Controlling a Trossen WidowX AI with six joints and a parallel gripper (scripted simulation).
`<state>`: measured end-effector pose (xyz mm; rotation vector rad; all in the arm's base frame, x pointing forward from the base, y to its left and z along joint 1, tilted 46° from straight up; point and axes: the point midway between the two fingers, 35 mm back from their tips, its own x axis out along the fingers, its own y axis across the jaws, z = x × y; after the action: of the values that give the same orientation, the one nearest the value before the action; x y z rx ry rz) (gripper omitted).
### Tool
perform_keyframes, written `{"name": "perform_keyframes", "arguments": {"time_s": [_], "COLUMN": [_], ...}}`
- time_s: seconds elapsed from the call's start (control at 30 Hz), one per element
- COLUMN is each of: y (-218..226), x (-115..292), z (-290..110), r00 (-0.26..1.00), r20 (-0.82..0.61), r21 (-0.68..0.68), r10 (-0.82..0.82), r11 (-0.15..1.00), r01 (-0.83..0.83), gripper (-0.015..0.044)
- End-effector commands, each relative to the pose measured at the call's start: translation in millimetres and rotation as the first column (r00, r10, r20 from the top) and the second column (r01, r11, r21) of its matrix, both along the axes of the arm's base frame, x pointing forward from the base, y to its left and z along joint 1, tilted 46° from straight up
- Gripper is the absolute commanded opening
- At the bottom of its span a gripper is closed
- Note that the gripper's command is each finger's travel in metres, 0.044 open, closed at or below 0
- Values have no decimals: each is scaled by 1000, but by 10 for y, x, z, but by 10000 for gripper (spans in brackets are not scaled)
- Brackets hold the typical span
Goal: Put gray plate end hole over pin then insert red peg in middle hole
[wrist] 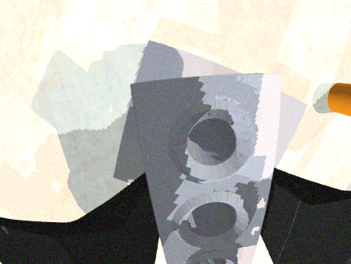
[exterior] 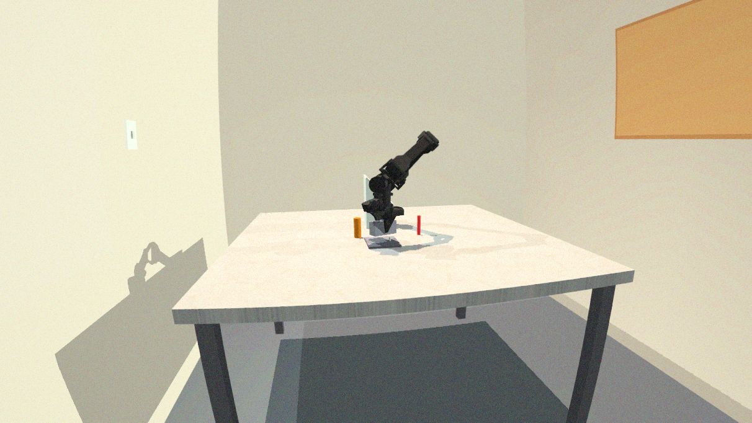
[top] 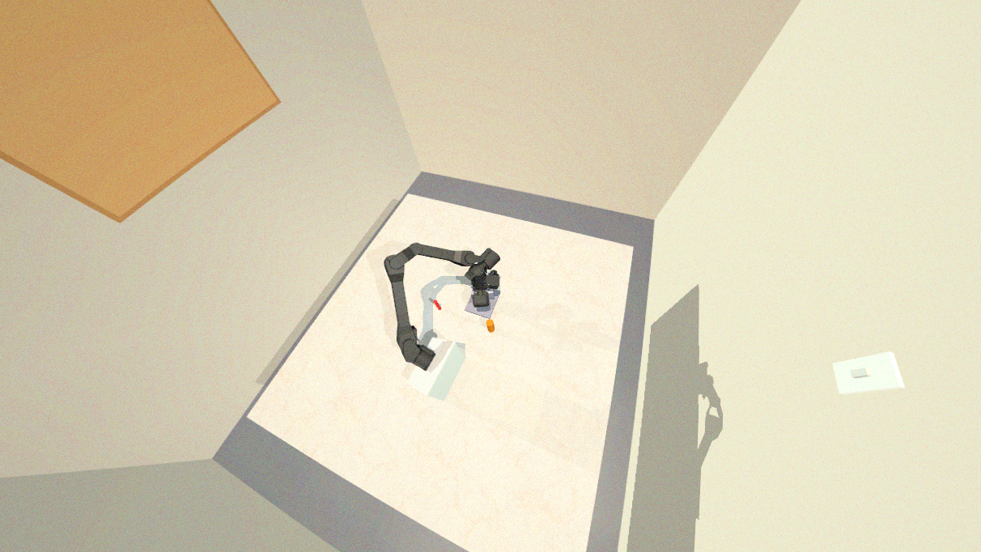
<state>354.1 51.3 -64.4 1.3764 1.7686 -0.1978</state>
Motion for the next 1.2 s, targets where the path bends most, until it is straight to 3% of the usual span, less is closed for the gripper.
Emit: {"name": "perform_keyframes", "arguments": {"time_s": [0.0,0.87,1.17], "y": [36,164,164], "x": [-32,-2,-2], "z": [-44,-157,-157], "r00": [1000,1000,1000], "r20": [-14,2,2], "r21": [4,0,0], "r10": [-1,-1,-1], "r11": [1000,1000,1000], "r01": [1,1,1], "gripper": [0,0,236]}}
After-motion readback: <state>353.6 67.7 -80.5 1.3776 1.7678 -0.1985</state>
